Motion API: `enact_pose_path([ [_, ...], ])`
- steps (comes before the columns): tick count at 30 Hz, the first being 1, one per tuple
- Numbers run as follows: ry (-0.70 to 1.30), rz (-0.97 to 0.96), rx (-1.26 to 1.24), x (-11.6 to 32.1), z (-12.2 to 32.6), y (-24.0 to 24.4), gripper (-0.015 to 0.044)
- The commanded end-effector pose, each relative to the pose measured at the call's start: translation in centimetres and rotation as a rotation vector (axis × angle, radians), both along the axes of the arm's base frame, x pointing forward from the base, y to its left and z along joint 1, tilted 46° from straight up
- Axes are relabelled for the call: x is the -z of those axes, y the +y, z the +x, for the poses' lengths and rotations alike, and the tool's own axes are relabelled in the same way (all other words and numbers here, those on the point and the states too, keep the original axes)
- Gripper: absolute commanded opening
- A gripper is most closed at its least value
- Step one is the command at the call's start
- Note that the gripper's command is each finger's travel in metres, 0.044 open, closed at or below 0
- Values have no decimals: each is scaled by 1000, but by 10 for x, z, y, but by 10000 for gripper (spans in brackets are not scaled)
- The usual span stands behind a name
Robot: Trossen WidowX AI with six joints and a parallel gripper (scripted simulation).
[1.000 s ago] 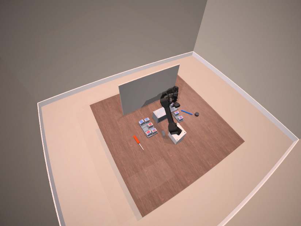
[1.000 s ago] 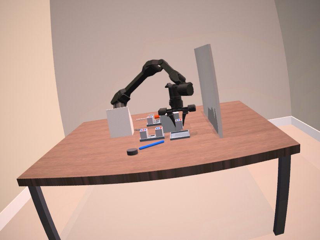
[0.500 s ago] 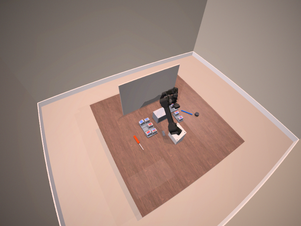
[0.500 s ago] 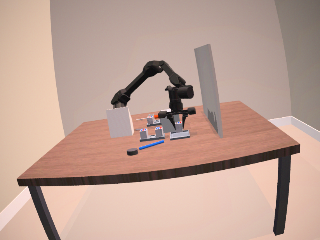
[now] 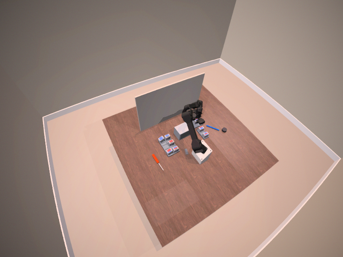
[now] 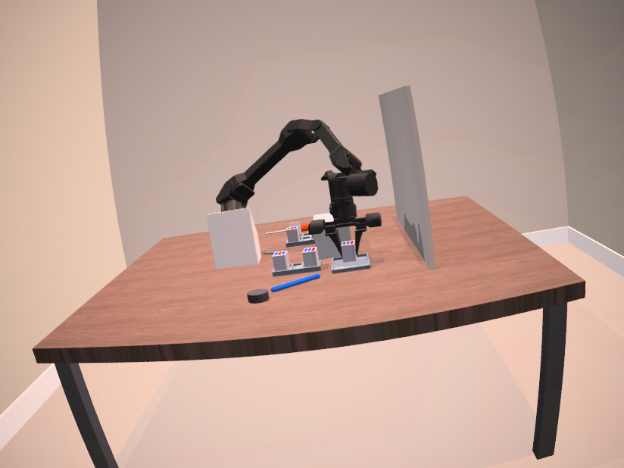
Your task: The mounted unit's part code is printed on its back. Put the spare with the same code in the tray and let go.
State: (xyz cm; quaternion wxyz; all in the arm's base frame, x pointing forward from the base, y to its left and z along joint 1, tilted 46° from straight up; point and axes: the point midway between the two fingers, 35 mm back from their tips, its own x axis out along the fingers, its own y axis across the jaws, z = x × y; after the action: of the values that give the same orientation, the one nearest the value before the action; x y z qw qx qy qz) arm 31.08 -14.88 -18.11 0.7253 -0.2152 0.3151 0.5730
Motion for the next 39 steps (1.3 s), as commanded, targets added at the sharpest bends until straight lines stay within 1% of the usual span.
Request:
enact_pose_path([
  [1, 0, 0, -1, 0, 0, 0, 157],
  [12, 0, 0, -1, 0, 0, 0, 440],
  [14, 0, -1, 0, -7, 0, -9, 440],
  [18, 3, -3, 2, -55, -10, -58, 440],
  [20, 4, -1, 3, -73, -16, -73, 440],
  [39, -7, -11, 18, -78, -15, -79, 440],
])
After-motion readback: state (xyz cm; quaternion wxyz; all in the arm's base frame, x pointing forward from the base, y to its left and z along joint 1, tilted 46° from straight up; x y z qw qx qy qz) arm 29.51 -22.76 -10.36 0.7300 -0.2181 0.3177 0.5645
